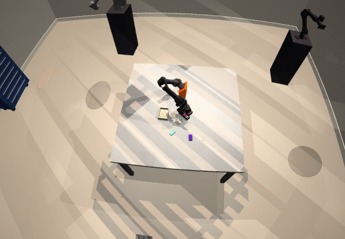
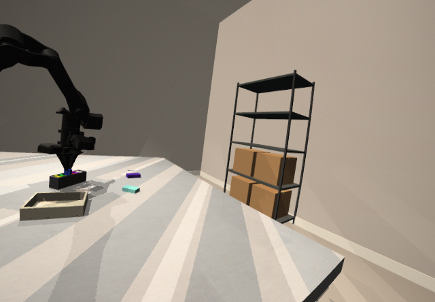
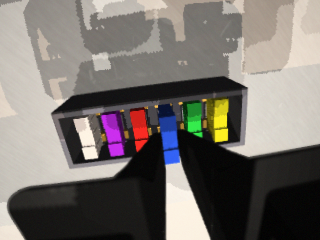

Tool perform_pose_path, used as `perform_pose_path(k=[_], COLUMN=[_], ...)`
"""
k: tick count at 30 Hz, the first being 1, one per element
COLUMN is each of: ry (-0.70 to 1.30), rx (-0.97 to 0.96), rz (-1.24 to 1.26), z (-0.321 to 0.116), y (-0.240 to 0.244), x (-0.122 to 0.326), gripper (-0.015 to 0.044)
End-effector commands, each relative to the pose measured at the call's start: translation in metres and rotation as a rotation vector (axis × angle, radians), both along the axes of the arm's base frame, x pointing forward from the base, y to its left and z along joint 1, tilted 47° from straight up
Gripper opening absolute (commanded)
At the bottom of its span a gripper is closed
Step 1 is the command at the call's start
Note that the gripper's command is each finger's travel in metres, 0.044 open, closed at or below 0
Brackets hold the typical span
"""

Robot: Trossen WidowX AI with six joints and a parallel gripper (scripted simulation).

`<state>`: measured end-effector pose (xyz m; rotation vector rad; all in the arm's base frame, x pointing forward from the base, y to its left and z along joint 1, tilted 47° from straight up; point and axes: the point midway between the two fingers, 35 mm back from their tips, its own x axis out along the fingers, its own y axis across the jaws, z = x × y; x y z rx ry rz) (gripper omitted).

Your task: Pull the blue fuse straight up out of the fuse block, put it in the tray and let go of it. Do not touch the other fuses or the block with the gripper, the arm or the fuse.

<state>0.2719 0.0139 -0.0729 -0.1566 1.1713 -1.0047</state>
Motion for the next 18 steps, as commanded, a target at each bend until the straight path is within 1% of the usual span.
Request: perform_pose_path(k=[1,18], ry=[-0.001,-0.001], rx=[0.004,0.003], rz=[-0.004,-0.004], z=[0.0013,0.0071], y=[0.0018,0.0077], x=[-0.0003,-0.0006], gripper=[0.0,0.0])
